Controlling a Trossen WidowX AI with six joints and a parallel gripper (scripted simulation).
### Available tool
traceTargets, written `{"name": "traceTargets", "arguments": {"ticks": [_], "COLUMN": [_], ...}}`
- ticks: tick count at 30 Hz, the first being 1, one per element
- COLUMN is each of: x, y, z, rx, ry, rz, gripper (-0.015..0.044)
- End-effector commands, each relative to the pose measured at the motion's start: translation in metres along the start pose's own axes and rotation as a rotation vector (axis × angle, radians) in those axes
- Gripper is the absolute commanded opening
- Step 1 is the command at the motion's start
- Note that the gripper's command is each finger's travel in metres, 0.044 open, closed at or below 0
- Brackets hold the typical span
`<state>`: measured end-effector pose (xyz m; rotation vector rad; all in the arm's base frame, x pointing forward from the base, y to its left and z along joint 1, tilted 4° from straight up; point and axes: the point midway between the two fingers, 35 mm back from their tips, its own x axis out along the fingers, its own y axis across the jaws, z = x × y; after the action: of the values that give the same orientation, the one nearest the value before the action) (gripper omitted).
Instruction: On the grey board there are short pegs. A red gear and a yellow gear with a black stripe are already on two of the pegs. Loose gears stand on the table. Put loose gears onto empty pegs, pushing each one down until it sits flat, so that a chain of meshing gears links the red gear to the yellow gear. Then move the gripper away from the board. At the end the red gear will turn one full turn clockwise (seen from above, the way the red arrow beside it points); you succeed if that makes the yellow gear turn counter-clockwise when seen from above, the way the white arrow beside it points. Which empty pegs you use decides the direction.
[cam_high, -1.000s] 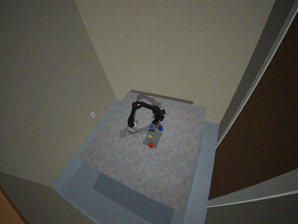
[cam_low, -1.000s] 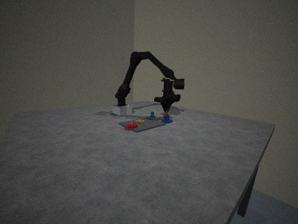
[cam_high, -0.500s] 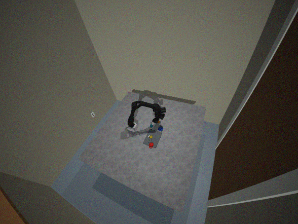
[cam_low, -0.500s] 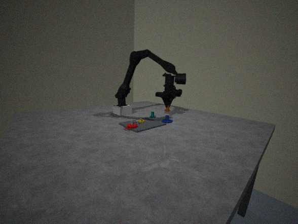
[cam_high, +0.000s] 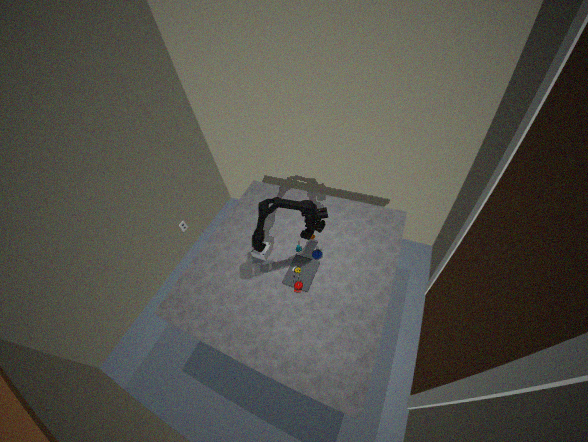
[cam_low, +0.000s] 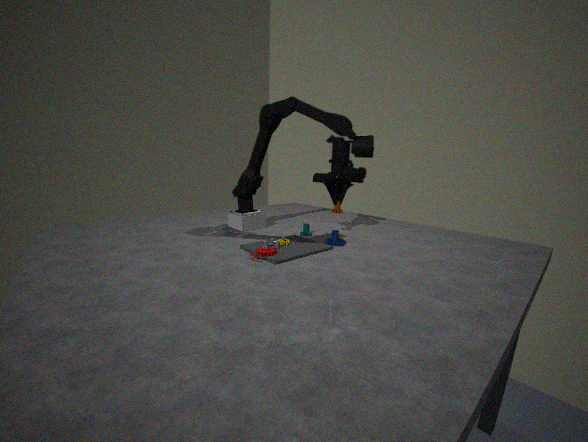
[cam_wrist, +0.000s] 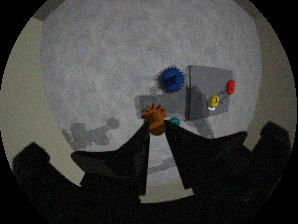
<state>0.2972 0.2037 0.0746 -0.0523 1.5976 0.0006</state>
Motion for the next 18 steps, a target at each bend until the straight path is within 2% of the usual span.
{"name": "traceTargets", "arguments": {"ticks": [1, 18], "x": [-0.013, -0.053], "y": [0.001, -0.002], "z": [0.001, -0.003], "rx": [0.004, 0.004], "ry": [-0.009, -0.008], "rz": [0.009, 0.009], "gripper": [0.0000, 0.0000]}}
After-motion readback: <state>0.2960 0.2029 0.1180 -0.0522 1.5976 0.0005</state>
